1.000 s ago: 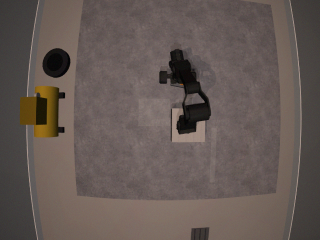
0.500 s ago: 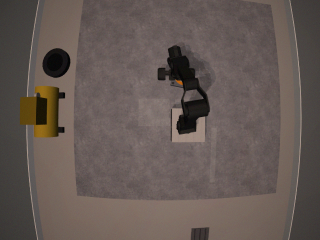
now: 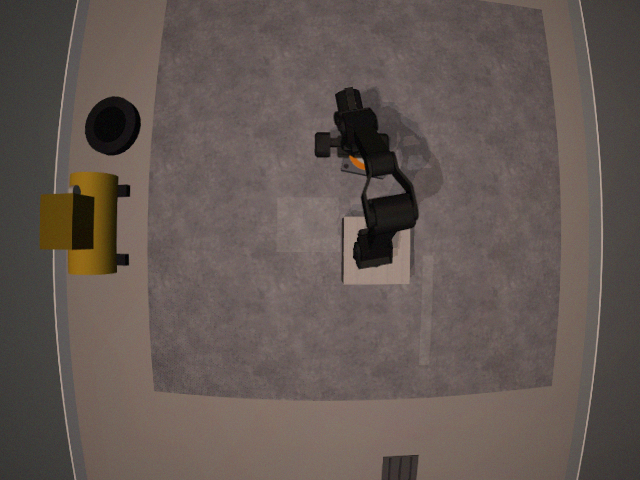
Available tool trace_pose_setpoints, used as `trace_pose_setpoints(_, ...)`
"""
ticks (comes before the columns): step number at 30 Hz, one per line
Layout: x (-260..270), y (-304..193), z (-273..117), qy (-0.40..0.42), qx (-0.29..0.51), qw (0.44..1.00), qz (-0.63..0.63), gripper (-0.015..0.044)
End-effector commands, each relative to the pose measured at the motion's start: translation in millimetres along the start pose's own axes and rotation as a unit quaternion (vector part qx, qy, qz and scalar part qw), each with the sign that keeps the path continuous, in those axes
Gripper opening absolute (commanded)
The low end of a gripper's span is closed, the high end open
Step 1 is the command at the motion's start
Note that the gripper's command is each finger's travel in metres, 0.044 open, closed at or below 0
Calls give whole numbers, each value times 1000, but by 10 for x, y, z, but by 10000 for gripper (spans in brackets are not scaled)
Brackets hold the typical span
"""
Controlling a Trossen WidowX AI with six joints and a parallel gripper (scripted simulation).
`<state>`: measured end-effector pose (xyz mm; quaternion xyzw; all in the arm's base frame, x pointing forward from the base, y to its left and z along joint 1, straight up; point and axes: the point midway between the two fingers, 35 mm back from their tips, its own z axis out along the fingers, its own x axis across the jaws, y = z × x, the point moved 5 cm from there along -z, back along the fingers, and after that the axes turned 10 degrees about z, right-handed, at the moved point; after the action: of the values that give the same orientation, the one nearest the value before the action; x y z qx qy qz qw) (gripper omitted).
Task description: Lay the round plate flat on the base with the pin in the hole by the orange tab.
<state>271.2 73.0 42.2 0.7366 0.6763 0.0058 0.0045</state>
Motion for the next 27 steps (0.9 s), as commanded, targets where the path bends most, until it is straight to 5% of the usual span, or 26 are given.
trace_pose_setpoints(1, 10, 32, 4, 0, 1, 1000, 1, 0)
trace_pose_setpoints(14, -4, 7, -443, 0, 1, 1000, 1, 0)
trace_pose_setpoints(27, -1, 14, -385, 0, -1, 1000, 1, 0)
